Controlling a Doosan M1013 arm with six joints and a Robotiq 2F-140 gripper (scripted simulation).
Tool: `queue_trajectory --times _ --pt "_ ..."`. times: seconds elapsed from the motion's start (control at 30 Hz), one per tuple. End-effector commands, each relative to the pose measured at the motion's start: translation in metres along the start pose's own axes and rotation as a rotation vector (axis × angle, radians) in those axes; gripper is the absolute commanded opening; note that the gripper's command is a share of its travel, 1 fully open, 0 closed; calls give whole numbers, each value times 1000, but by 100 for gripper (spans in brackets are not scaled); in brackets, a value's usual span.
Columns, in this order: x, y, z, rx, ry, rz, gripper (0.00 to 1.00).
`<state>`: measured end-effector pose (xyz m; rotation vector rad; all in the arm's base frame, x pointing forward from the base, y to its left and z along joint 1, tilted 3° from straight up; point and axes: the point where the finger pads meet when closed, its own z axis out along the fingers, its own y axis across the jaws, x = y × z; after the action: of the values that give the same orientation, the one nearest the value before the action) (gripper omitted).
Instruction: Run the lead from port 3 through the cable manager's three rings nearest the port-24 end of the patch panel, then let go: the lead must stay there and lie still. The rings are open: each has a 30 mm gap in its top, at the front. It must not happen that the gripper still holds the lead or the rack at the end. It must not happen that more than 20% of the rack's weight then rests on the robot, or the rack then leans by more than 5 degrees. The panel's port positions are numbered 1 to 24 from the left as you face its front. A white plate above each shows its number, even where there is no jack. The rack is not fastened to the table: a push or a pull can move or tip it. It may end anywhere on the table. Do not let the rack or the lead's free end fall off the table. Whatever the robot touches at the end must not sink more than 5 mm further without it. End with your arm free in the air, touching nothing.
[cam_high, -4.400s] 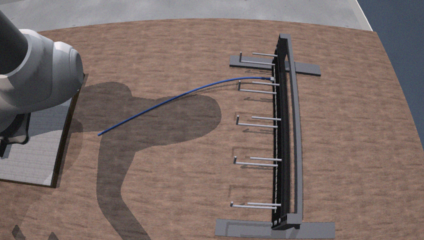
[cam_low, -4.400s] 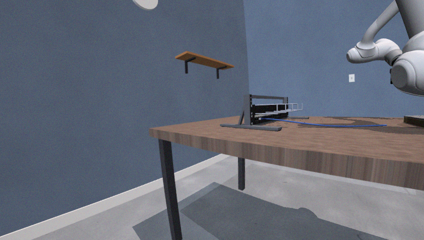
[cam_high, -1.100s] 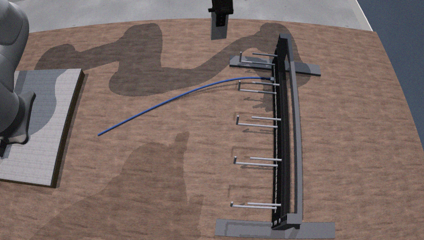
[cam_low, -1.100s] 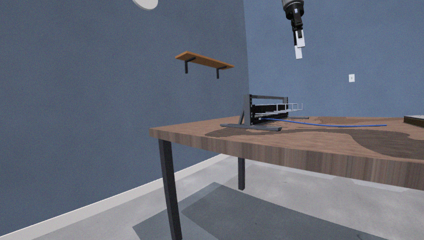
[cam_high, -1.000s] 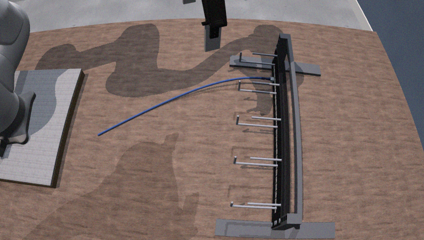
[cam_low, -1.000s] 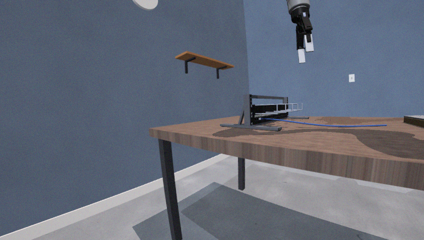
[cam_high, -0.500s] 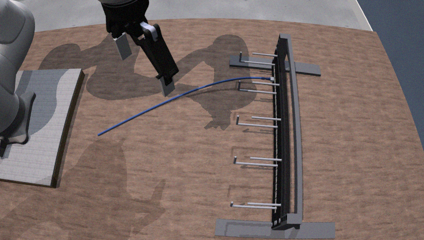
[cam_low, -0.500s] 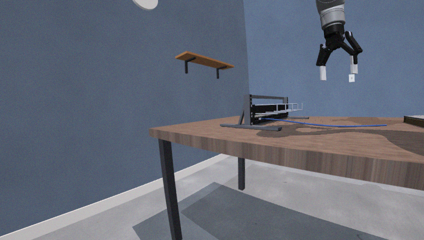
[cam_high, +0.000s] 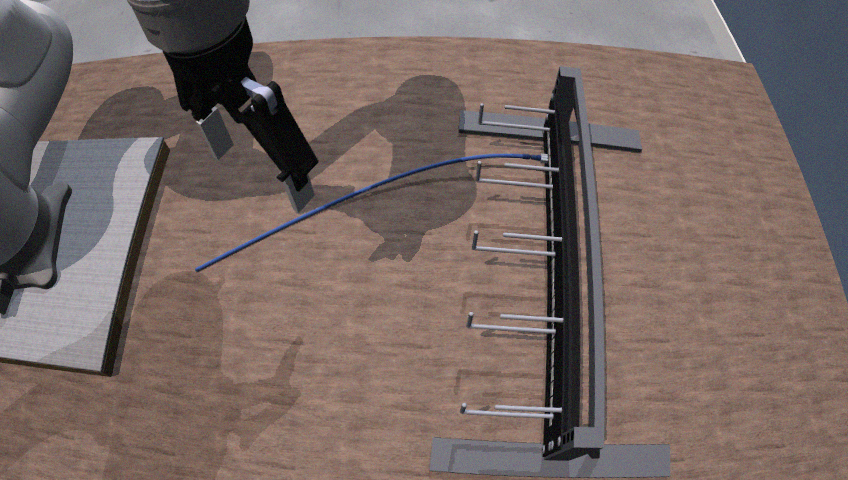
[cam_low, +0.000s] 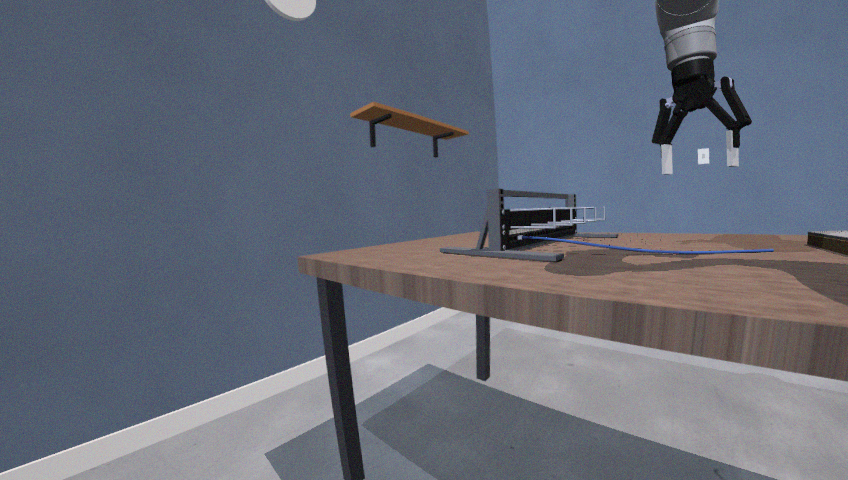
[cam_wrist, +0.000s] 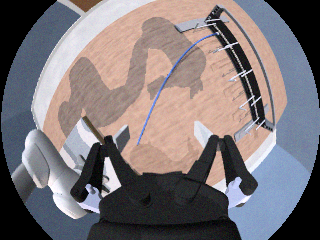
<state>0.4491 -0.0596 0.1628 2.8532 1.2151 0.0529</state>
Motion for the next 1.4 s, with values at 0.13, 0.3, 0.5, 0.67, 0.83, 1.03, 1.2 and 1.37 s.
queue_trajectory --times 0.13,0.3,0.5,0.67,0.83,1.03,1.2,1.37 --pt "0 0 0 0 0 0 0" --pt "0 0 0 0 0 0 0" --pt "0 0 0 0 0 0 0" --pt "0 0 0 0 0 0 0" --pt "0 0 0 0 0 0 0" --pt "0 0 0 0 0 4 0" --pt "3 -17 0 0 1 234 0" --pt "5 -32 0 1 1 445 0"
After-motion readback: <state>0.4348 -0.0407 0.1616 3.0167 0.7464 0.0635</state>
